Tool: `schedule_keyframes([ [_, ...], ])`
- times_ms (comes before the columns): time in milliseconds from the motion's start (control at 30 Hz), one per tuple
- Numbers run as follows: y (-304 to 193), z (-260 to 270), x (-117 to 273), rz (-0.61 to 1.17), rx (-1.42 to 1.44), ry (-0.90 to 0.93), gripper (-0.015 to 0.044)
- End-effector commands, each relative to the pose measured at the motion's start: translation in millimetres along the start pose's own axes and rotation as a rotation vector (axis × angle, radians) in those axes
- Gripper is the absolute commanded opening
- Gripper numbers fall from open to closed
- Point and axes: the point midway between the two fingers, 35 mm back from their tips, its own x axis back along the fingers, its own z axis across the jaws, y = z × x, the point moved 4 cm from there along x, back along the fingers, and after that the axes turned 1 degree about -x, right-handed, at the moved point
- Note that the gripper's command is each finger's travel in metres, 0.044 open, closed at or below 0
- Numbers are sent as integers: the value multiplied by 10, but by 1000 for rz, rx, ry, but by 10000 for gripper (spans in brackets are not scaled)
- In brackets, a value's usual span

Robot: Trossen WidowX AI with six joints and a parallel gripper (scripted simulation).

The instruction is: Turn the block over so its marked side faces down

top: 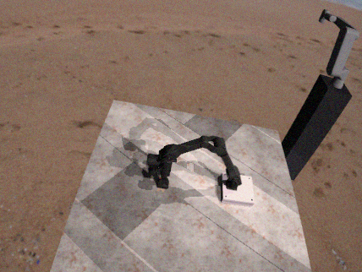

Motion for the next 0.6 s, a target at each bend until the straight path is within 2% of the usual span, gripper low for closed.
schedule_keyframes([
  [0,0,3,-2,0,4,2,64],
  [100,4,3,111,-1,4,2,0],
  [233,1,3,299,0,4,2,0],
  [567,-5,6,268,-62,6,2,0],
])
